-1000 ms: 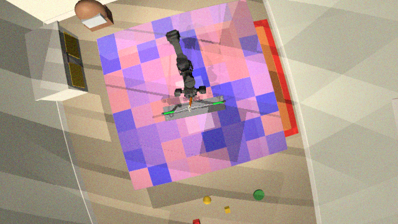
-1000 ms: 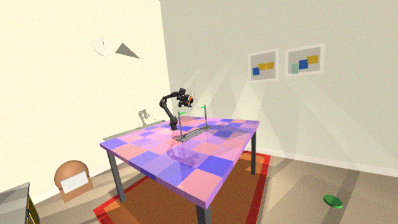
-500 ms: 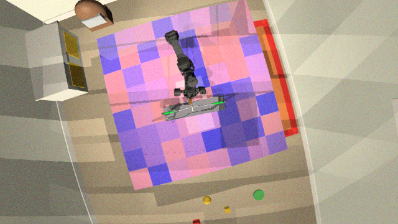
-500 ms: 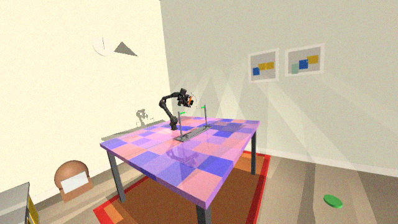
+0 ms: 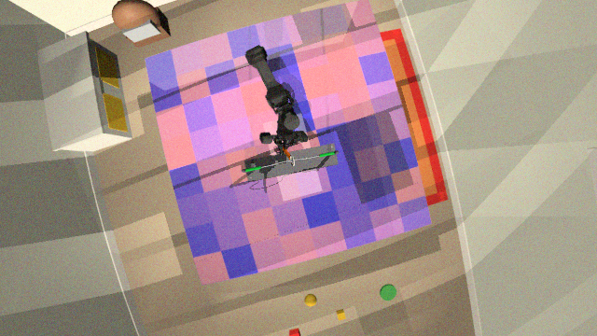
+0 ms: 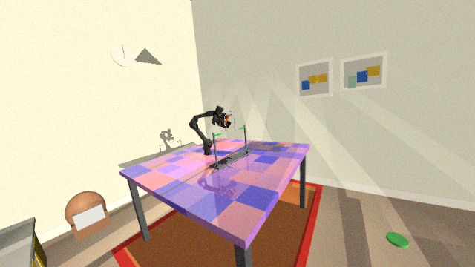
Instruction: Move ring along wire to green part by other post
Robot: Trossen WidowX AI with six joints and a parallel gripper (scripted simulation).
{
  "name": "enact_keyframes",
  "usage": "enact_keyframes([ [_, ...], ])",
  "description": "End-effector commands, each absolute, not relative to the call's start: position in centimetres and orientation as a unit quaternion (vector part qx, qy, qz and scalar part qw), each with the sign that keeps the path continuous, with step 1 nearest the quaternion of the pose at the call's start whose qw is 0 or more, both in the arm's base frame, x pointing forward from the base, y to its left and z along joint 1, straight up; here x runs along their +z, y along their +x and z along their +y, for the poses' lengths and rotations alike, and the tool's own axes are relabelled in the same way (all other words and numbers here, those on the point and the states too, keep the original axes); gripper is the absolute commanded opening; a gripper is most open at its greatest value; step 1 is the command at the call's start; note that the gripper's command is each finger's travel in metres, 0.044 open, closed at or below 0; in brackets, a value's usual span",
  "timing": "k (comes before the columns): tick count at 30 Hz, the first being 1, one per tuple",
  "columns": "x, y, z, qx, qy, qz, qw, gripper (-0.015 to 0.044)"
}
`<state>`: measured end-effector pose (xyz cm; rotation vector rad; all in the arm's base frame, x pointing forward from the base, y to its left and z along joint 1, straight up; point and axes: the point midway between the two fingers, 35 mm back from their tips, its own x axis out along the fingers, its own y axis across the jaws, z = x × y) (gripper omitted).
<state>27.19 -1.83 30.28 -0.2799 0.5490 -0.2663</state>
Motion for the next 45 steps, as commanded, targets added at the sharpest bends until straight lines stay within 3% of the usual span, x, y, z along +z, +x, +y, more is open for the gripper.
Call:
enact_keyframes([
  [1, 30.4, 27.1, -2.0, -0.138, -0.164, 0.266, 0.94, -0.015],
  [45, 32.0, 27.0, -4.1, -0.215, -0.457, 0.226, 0.833, -0.015],
])
